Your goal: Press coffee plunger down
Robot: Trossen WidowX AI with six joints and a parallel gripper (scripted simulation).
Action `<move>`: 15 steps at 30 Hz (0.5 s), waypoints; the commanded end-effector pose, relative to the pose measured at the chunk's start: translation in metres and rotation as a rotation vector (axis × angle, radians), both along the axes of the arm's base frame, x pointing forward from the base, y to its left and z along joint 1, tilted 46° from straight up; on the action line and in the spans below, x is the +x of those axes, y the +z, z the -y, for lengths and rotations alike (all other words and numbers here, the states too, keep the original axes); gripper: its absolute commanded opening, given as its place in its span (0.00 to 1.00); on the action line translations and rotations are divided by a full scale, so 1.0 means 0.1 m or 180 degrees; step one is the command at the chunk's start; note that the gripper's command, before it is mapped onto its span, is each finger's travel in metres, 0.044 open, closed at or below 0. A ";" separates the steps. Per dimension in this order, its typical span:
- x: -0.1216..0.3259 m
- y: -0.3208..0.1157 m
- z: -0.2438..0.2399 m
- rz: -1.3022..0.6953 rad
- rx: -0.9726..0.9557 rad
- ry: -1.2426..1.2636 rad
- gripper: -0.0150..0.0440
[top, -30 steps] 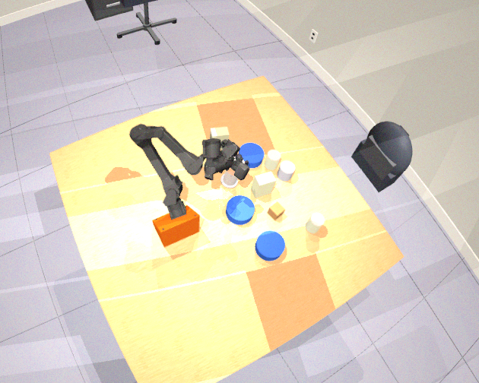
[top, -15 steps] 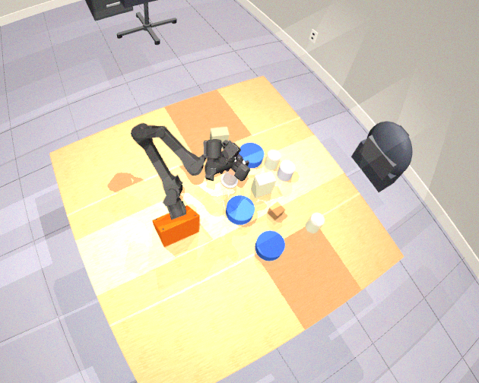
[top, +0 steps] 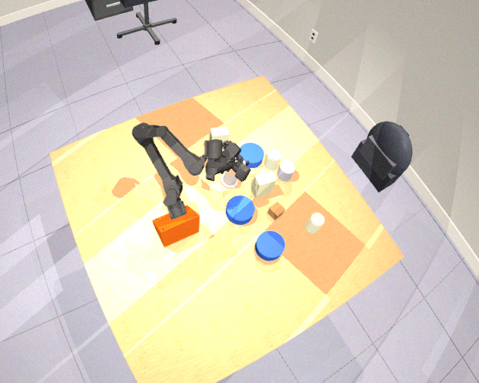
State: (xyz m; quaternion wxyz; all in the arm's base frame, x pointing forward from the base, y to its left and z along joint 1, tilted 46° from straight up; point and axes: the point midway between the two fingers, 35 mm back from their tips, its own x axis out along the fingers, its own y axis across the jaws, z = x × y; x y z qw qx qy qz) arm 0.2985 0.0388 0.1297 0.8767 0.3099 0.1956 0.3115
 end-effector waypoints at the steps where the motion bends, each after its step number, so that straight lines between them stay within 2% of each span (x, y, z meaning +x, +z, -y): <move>1: 0.00 0.00 0.00 0.0000 0.0000 0.0000 0.46; 9: 0.00 0.00 0.00 0.0000 0.0000 0.0000 0.46; 15: 0.00 0.00 0.00 0.0000 0.0000 0.0000 0.73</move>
